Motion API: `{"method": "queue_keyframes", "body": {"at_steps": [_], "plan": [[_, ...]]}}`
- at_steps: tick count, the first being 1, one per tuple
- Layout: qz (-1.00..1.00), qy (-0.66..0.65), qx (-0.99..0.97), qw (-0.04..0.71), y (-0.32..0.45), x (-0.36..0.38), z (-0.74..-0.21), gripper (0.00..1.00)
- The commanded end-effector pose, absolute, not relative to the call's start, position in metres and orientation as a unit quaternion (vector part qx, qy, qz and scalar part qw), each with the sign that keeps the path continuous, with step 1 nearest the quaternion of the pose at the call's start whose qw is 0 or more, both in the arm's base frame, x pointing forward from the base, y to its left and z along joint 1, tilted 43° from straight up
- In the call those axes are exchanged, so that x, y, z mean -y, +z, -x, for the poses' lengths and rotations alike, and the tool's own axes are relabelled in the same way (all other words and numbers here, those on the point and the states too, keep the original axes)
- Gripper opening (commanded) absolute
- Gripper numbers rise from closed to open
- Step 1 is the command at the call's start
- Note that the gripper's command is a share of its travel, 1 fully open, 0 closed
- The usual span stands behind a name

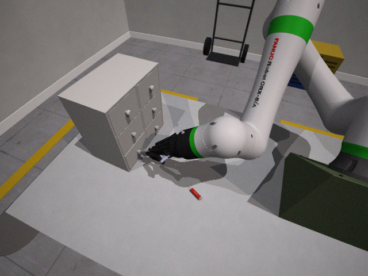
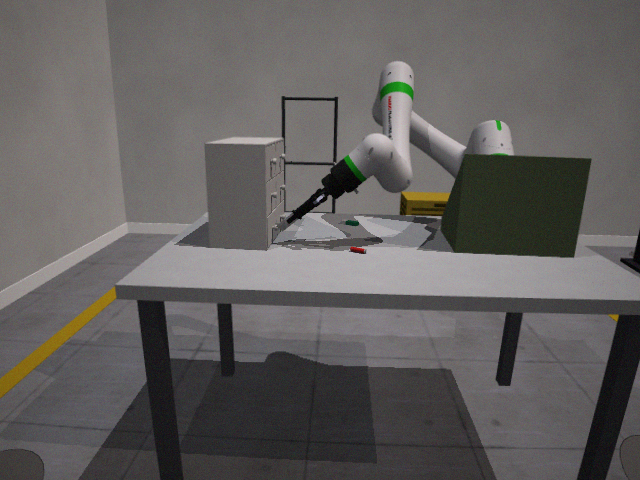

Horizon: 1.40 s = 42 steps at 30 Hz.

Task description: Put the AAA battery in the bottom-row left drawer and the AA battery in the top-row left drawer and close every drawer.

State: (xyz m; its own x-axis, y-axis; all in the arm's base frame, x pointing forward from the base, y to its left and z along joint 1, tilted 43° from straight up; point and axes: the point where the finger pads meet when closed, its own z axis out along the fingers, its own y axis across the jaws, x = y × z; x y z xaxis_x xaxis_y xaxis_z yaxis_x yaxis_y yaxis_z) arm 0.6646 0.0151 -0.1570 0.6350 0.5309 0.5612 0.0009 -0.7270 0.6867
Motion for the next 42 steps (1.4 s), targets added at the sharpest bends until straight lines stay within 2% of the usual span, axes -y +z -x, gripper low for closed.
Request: {"method": "queue_keyframes", "body": {"at_steps": [1, 28, 42], "plan": [[-0.840, 0.397, -0.158, 0.334, -0.157, -0.015, -0.665, 0.00], [-0.840, 0.397, -0.158, 0.334, -0.157, -0.015, -0.664, 0.00], [-0.840, 0.397, -0.158, 0.334, -0.157, -0.015, -0.619, 0.00]]}}
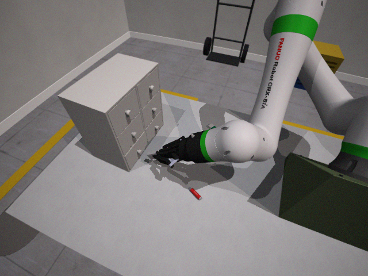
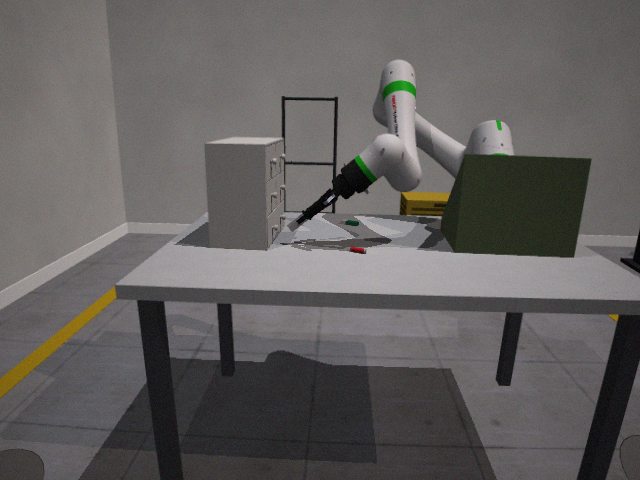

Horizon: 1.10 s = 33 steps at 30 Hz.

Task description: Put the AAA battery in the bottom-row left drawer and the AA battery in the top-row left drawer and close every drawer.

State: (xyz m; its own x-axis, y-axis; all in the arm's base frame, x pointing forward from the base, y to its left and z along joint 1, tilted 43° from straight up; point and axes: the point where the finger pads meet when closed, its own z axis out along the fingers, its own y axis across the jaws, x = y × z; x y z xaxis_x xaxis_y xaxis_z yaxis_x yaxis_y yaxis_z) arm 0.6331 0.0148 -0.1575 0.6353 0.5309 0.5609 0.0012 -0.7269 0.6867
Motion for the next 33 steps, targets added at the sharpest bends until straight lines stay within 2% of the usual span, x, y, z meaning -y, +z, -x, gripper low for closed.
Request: {"method": "queue_keyframes", "body": {"at_steps": [1, 11, 21, 33], "plan": [[-0.840, 0.397, -0.158, 0.334, -0.157, -0.015, -0.616, 0.00], [-0.840, 0.397, -0.158, 0.334, -0.148, -0.024, -0.607, 0.00], [-0.840, 0.397, -0.158, 0.334, -0.096, -0.073, -0.565, 0.00], [-0.842, 0.393, -0.157, 0.335, -0.093, -0.075, -0.563, 0.00]]}}
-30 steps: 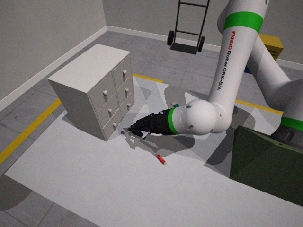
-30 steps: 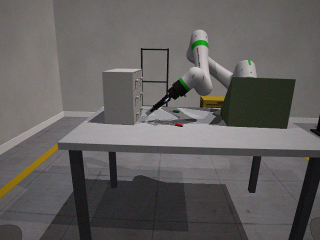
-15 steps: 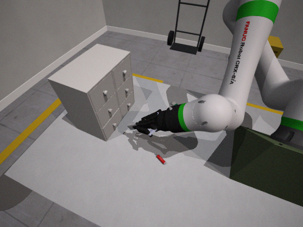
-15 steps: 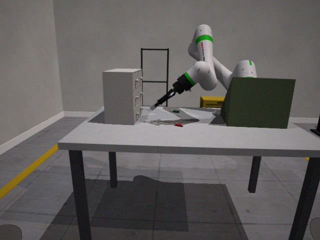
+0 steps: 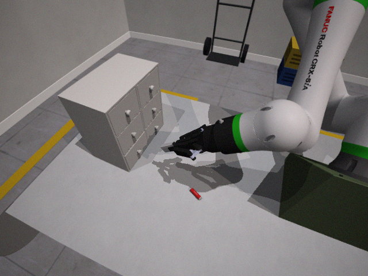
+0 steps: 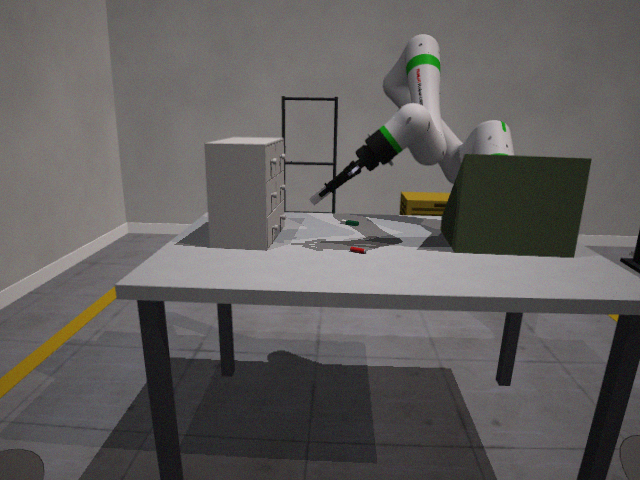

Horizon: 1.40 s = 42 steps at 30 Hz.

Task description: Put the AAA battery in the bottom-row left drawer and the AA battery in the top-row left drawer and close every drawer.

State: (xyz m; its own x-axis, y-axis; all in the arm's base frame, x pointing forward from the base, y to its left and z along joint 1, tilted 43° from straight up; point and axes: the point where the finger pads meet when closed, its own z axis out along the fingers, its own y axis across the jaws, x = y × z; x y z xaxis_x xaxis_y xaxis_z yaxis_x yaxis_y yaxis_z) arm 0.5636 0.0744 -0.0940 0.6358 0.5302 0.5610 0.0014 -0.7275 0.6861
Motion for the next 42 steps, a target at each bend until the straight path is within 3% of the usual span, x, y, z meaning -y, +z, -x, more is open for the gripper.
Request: {"method": "queue_keyframes", "body": {"at_steps": [1, 29, 42], "plan": [[-0.842, 0.392, -0.156, 0.335, -0.093, -0.076, -0.563, 0.00], [-0.896, 0.247, -0.099, 0.356, -0.065, -0.101, -0.523, 0.00], [-0.924, 0.096, -0.038, 0.367, -0.038, -0.127, -0.484, 0.00]]}}
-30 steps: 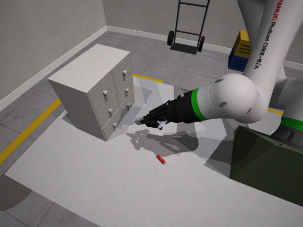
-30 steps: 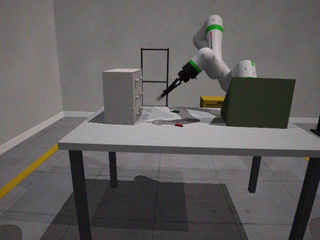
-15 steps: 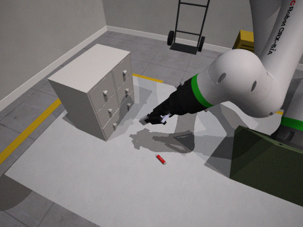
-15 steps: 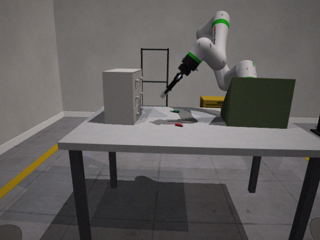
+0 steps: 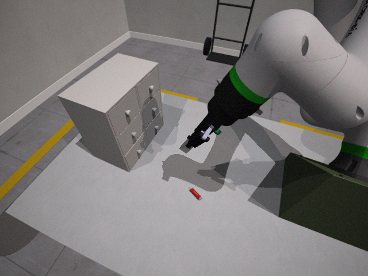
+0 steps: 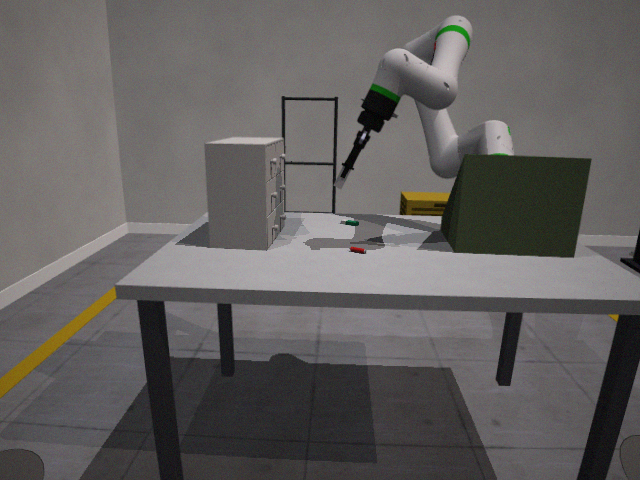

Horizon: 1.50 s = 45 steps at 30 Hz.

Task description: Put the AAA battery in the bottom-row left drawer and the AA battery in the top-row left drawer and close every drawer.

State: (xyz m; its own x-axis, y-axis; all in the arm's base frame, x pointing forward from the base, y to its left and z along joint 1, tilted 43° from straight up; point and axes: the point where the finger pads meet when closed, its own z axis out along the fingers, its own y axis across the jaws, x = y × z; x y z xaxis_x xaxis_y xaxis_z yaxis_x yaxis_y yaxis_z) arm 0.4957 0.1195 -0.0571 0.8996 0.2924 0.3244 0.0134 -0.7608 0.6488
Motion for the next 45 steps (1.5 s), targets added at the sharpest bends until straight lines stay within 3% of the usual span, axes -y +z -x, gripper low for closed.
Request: {"method": "queue_keyframes", "body": {"at_steps": [1, 14, 32, 45], "plan": [[-0.925, 0.084, -0.034, 0.368, -0.036, -0.129, -0.481, 0.00], [-0.929, 0.010, -0.004, 0.369, -0.023, -0.142, -0.462, 0.00], [-0.929, 0.005, -0.002, 0.369, -0.021, -0.144, -0.461, 0.00], [-0.929, 0.004, -0.002, 0.369, 0.070, -0.228, -0.472, 0.00]]}}
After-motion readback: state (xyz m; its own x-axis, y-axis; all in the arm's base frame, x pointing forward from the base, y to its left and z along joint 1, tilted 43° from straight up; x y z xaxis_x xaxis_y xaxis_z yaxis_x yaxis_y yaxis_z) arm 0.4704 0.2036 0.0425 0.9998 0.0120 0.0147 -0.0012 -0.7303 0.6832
